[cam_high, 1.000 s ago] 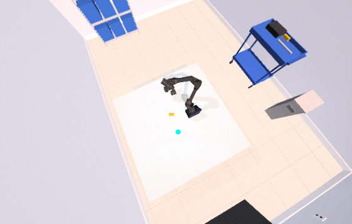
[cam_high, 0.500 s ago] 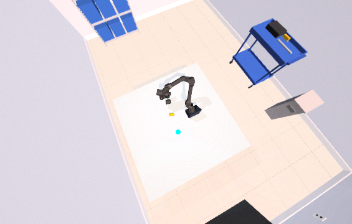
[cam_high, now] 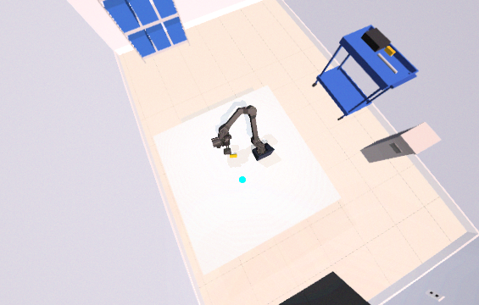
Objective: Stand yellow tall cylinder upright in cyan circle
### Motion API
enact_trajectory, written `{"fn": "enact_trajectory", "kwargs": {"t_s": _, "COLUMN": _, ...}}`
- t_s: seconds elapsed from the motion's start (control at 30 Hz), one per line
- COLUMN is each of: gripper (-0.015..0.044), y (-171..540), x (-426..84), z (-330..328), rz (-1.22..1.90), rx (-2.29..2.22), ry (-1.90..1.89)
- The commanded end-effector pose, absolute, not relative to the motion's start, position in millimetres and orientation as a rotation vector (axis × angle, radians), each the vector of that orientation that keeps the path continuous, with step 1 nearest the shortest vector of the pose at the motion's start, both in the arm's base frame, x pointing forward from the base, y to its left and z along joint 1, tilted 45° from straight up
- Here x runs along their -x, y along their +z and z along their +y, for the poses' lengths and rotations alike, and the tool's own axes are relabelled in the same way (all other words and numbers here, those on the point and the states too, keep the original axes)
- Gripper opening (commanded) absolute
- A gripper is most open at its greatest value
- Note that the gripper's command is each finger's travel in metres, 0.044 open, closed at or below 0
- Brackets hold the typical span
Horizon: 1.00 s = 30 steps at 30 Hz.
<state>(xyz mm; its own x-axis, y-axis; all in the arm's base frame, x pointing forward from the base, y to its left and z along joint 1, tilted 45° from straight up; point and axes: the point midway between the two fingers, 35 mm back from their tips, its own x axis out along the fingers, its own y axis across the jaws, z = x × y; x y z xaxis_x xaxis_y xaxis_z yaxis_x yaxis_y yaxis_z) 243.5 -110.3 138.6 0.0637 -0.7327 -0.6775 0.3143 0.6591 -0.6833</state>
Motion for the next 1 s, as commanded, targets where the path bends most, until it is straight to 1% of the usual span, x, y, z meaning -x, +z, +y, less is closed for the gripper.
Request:
{"fn": "enact_trajectory", "kwargs": {"t_s": 0.0, "gripper": 0.0309, "y": 115, "x": -247, "z": -83, "rz": 1.292, "rx": 0.361, "ry": -0.821}}
{"fn": "enact_trajectory", "kwargs": {"t_s": 0.17, "gripper": 0.0309, "y": 97, "x": -247, "z": -59, "rz": 1.296, "rx": 0.331, "ry": -0.831}}
{"fn": "enact_trajectory", "kwargs": {"t_s": 0.37, "gripper": 0.0309, "y": 93, "x": -248, "z": -56, "rz": 1.297, "rx": 0.326, "ry": -0.833}}
{"fn": "enact_trajectory", "kwargs": {"t_s": 0.57, "gripper": 0.0309, "y": 51, "x": -256, "z": -92, "rz": 1.3, "rx": 0.316, "ry": -0.828}}
{"fn": "enact_trajectory", "kwargs": {"t_s": 0.73, "gripper": 0.0309, "y": 20, "x": -252, "z": -128, "rz": 1.296, "rx": 0.327, "ry": -0.835}}
{"fn": "enact_trajectory", "kwargs": {"t_s": 0.97, "gripper": 0.0309, "y": 16, "x": -251, "z": -133, "rz": 1.295, "rx": 0.33, "ry": -0.837}}
